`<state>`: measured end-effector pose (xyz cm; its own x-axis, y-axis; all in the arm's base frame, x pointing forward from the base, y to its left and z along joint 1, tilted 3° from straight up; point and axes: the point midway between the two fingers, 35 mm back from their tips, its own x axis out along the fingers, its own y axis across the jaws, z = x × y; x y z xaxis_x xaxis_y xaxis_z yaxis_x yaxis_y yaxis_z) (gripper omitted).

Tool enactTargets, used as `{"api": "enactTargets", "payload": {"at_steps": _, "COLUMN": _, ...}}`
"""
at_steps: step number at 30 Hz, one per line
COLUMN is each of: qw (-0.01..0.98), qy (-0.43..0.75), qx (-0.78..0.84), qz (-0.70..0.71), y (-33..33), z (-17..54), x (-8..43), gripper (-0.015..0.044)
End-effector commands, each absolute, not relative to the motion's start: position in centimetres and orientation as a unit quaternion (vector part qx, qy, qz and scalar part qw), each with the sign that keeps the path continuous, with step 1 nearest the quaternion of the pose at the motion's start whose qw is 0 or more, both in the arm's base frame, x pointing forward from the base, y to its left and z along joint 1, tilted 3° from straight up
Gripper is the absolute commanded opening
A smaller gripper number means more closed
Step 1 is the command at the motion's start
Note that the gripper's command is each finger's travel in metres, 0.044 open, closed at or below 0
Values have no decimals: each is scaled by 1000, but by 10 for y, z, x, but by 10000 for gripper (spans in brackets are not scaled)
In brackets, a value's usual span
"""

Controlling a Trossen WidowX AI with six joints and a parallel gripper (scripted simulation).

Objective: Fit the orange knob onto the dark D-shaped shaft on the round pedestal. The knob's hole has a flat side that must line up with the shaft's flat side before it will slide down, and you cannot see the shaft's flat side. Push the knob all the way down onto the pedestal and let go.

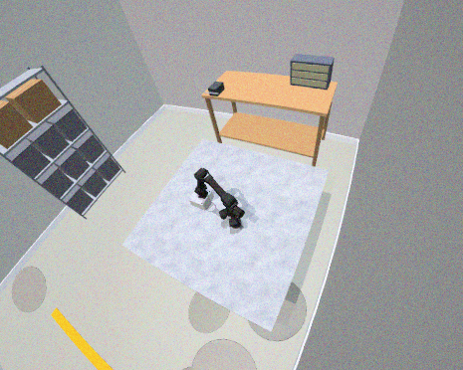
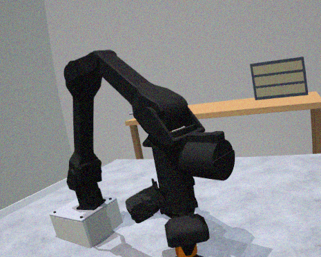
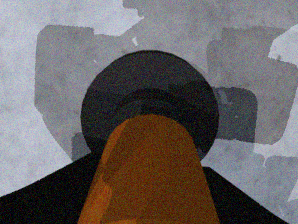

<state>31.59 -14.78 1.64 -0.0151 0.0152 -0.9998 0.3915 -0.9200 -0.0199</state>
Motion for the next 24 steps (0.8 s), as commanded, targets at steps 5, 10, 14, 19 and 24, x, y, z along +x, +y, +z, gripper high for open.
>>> {"api": "enactTargets", "payload": {"at_steps": 5, "qw": 135, "qy": 144, "qx": 691, "qz": -696, "y": -149, "z": 21, "x": 318, "gripper": 0}}
{"api": "enactTargets", "payload": {"at_steps": 10, "qw": 105, "qy": 114, "qx": 696, "qz": -701, "y": -149, "z": 22, "x": 318, "gripper": 0}}
{"api": "enactTargets", "payload": {"at_steps": 14, "qw": 62, "qy": 70, "qx": 701, "qz": -707, "y": -149, "z": 20, "x": 317, "gripper": 0}}
{"api": "enactTargets", "payload": {"at_steps": 19, "qw": 62, "qy": 70, "qx": 701, "qz": -707, "y": -149, "z": 17, "x": 317, "gripper": 0}}
{"api": "enactTargets", "payload": {"at_steps": 24, "qw": 62, "qy": 70, "qx": 701, "qz": -707, "y": -149, "z": 15, "x": 317, "gripper": 0}}
